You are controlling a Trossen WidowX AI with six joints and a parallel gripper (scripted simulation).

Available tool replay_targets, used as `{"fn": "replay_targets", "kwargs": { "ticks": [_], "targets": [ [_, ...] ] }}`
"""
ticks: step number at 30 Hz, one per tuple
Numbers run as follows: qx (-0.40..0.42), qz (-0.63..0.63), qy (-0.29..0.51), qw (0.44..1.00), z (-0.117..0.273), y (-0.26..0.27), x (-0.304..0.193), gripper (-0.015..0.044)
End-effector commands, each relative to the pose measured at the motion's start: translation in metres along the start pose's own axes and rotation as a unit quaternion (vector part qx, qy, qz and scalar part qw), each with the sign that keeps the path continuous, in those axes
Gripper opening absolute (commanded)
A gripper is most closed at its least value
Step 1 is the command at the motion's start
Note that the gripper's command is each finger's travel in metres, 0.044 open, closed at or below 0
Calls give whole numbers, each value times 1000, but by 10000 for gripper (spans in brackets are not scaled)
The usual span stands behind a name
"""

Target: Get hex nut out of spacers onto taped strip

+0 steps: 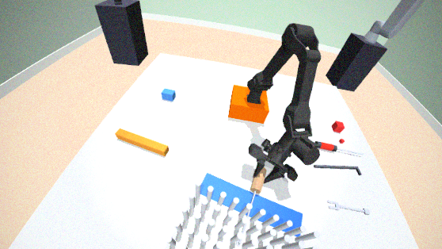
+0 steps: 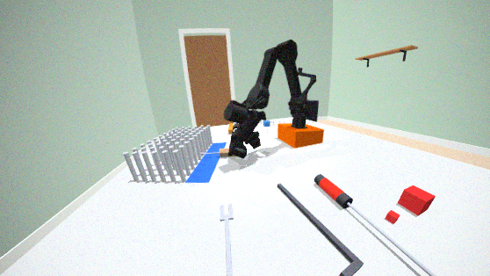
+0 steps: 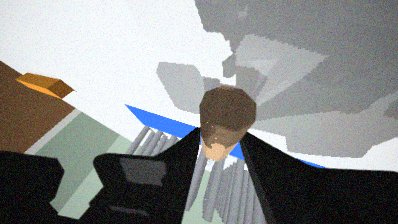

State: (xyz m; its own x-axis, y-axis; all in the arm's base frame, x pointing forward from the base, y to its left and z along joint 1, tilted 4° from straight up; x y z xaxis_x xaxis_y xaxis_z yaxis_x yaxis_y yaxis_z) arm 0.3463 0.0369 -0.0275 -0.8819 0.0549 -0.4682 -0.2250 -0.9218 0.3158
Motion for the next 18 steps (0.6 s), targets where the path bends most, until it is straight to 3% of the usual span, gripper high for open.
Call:
{"fn": "replay_targets", "kwargs": {
  "ticks": [1,18],
  "targets": [
    [0,-1,1,1000,3,0,3,0],
    [0,-1,0,1000,10,-1,14,0]
  ]
}}
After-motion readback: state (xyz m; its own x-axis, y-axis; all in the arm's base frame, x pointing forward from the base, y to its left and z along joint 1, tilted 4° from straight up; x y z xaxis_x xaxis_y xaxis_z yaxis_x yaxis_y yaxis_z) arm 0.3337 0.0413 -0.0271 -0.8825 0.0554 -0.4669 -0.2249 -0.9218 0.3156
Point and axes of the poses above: the point midway between the two fingers, 35 mm back from their tips, its own z axis back along the fingers, its own y axis across the jaws, x = y × z, the point moved 3 cm from there along z, back along the fingers, and after that the axes turned 5 degrees about z, right-handed, at the moved point
